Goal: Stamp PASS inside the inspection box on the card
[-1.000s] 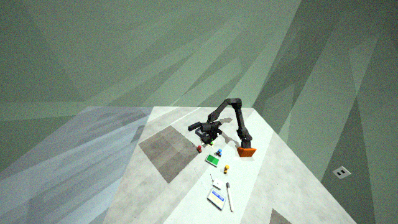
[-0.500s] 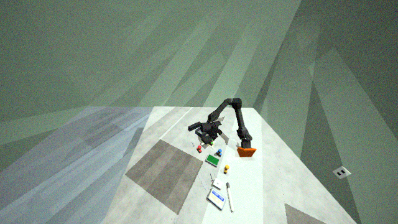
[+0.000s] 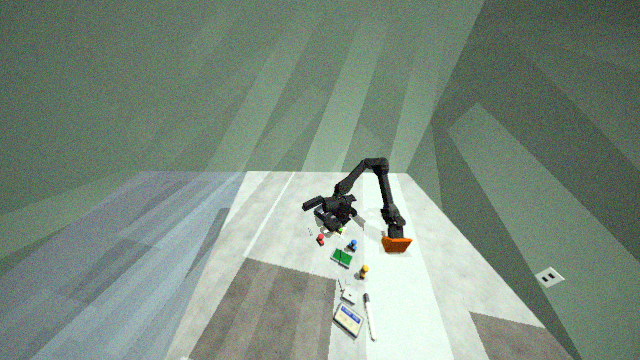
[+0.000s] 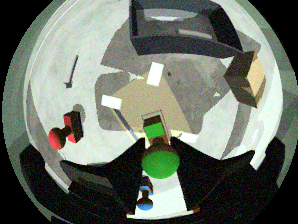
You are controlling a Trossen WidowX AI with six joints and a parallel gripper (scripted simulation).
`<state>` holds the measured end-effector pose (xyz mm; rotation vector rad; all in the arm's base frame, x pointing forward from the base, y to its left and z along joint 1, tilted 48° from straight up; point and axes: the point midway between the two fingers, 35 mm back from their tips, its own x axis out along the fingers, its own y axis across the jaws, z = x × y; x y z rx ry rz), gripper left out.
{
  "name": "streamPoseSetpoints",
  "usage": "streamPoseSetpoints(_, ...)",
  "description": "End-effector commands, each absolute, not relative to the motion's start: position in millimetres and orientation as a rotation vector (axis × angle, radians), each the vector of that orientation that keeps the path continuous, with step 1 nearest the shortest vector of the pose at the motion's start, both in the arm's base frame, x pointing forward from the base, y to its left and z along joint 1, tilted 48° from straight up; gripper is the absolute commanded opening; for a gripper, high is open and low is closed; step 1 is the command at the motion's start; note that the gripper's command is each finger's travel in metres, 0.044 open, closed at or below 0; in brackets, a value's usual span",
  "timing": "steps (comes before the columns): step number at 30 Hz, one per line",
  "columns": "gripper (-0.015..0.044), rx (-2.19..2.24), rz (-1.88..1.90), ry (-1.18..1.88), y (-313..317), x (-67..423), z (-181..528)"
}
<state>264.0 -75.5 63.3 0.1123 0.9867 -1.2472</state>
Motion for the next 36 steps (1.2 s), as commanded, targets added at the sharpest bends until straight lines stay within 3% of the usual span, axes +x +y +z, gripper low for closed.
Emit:
streamPoseSetpoints(1, 0.0, 0.113, -1.252, 0.981, -77.9, 264.4, 62.8)
streamPoseSetpoints(36, 0.0, 0.114, -1.252, 0.981, -73.5, 264.6, 66.7)
